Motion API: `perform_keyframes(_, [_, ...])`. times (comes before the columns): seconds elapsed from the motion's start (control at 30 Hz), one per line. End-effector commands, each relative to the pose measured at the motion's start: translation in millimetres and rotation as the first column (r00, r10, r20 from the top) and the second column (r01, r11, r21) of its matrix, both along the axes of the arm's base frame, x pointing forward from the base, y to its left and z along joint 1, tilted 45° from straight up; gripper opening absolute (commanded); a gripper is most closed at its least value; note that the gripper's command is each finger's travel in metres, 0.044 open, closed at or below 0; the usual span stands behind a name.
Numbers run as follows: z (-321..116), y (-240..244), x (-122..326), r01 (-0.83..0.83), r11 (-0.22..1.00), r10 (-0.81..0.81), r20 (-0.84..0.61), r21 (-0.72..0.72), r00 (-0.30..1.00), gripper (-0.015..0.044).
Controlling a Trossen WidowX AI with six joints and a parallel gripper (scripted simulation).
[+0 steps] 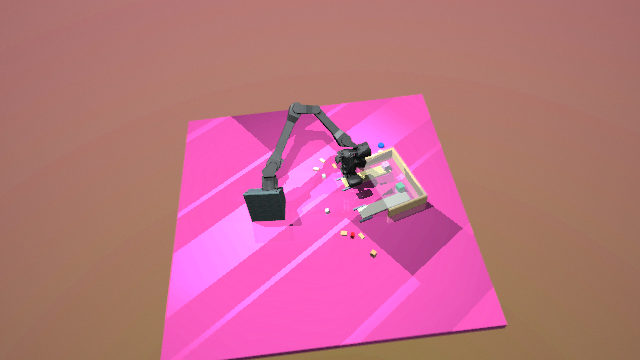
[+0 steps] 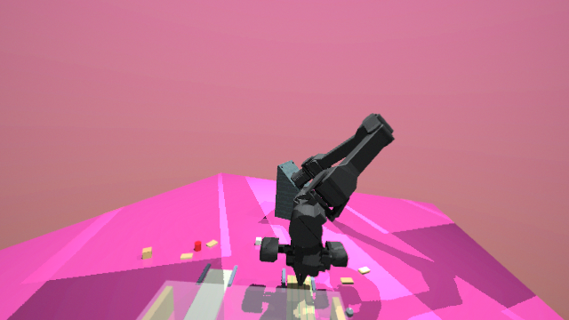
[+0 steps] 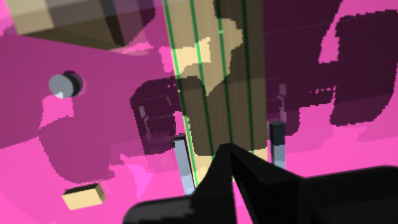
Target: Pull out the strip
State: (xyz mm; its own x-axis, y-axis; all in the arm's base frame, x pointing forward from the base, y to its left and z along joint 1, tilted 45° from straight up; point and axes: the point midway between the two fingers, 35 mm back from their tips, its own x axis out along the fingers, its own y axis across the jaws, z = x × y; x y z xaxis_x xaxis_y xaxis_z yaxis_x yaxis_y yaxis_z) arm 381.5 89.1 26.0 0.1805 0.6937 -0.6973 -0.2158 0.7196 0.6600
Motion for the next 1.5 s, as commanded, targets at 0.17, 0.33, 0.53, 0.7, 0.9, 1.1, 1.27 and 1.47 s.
perform_keyframes(0.17, [-7.5,0.3,-16.9,0.001,1.0,-0.001,-0.019,-0.003,1.0,0.0])
perform_keyframes(0.33, [-9.9,0.1,-24.3,0.001,1.0,-0.001,-0.019,-0.003,1.0,0.0])
perform_keyframes(0.53, [-12.7,-0.1,-33.0,0.001,1.0,-0.001,-0.02,-0.003,1.0,0.0])
perform_keyframes(0.7, [-15.0,-0.3,-40.1,0.001,1.0,-0.001,-0.02,-0.003,1.0,0.0])
perform_keyframes(0.9, [-18.0,-0.5,-49.0,0.001,1.0,-0.001,-0.021,-0.003,1.0,0.0])
perform_keyframes(1.1, [-20.8,-0.7,-57.8,0.001,1.0,-0.001,-0.021,-0.003,1.0,0.0])
perform_keyframes(1.27, [-23.0,-1.0,-64.8,0.001,1.0,-0.001,-0.021,-0.003,1.0,0.0])
perform_keyframes(1.47, [-25.6,-1.4,-73.2,0.001,1.0,-0.001,-0.022,-0.003,1.0,0.0])
